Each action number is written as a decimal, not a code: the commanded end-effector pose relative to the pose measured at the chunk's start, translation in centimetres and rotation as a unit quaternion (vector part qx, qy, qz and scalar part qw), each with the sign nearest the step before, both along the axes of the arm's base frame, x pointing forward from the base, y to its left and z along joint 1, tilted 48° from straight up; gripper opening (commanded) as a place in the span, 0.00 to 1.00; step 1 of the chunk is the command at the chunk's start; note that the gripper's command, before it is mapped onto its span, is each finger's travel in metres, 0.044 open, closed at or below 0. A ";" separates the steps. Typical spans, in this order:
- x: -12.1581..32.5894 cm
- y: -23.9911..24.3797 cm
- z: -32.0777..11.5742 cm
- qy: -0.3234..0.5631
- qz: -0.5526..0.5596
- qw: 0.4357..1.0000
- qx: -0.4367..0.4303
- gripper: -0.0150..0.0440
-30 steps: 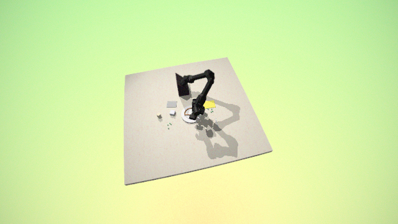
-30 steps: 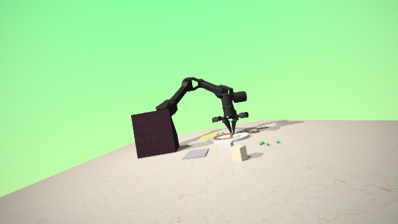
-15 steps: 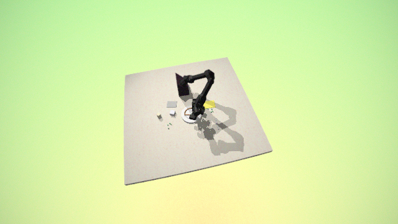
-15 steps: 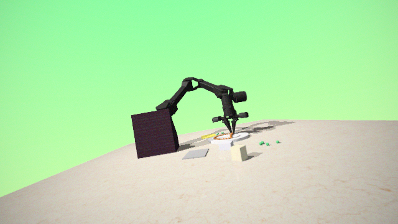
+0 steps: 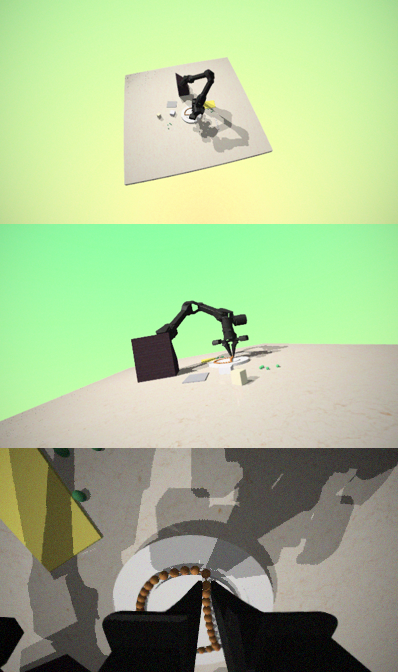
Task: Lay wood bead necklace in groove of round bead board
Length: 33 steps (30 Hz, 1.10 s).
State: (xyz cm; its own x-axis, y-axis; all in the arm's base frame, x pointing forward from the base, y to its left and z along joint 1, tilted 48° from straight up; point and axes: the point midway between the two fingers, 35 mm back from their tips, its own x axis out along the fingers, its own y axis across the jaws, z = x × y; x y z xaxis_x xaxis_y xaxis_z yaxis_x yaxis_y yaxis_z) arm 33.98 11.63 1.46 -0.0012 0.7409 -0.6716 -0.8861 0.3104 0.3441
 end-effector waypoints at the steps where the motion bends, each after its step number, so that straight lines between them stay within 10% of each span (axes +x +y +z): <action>1: 1.0 0.0 0.2 -0.004 0.001 1.000 0.002 0.25; 15: 1.4 0.6 -0.3 -0.004 0.001 1.000 0.002 0.25; 33: 1.3 0.2 0.1 -0.003 0.001 1.000 0.001 1.00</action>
